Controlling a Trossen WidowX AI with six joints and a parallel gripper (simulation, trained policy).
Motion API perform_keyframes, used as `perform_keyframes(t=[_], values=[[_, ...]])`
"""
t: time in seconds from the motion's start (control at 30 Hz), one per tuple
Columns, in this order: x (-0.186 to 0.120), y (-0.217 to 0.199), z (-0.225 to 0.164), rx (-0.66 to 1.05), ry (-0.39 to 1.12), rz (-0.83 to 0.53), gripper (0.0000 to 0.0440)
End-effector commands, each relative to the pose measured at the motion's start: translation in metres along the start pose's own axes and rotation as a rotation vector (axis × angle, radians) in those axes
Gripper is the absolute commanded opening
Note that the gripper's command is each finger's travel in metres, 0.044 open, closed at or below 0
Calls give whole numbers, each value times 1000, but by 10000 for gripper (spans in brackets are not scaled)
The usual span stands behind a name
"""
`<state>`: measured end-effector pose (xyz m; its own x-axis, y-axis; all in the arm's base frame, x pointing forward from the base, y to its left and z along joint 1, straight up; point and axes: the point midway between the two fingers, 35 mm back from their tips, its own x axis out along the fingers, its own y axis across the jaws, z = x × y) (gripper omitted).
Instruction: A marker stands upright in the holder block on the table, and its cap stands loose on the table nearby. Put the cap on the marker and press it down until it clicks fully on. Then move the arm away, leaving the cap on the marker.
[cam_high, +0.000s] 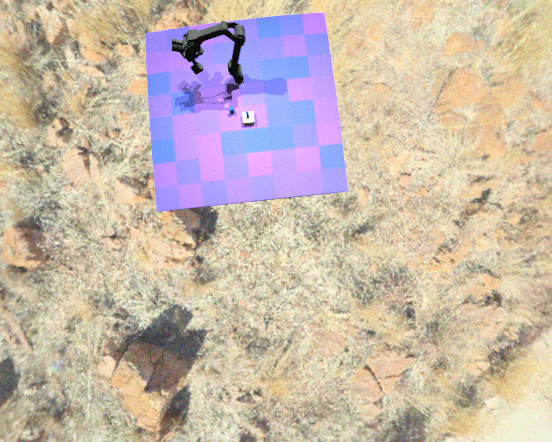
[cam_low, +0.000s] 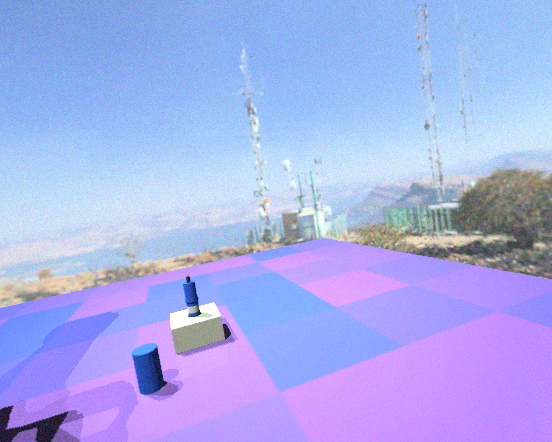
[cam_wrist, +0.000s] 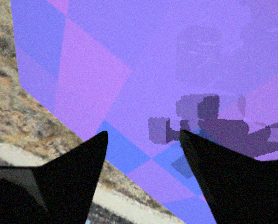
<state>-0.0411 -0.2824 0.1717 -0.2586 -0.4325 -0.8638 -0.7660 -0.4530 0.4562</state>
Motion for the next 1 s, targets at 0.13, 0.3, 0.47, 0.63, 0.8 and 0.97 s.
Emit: perform_keyframes(t=[0.13, 0.3, 0.47, 0.63, 0.8, 0.97], values=[[3, -10, -15, -21, 14, -29, 312], [5, -18, -24, -37, 21, -48, 312], [6, -26, -32, -53, 27, -68, 313], [7, -35, -41, -68, 33, -87, 313], [8, -44, -49, -82, 38, -105, 314], [8, -53, -57, -95, 43, -123, 314]])
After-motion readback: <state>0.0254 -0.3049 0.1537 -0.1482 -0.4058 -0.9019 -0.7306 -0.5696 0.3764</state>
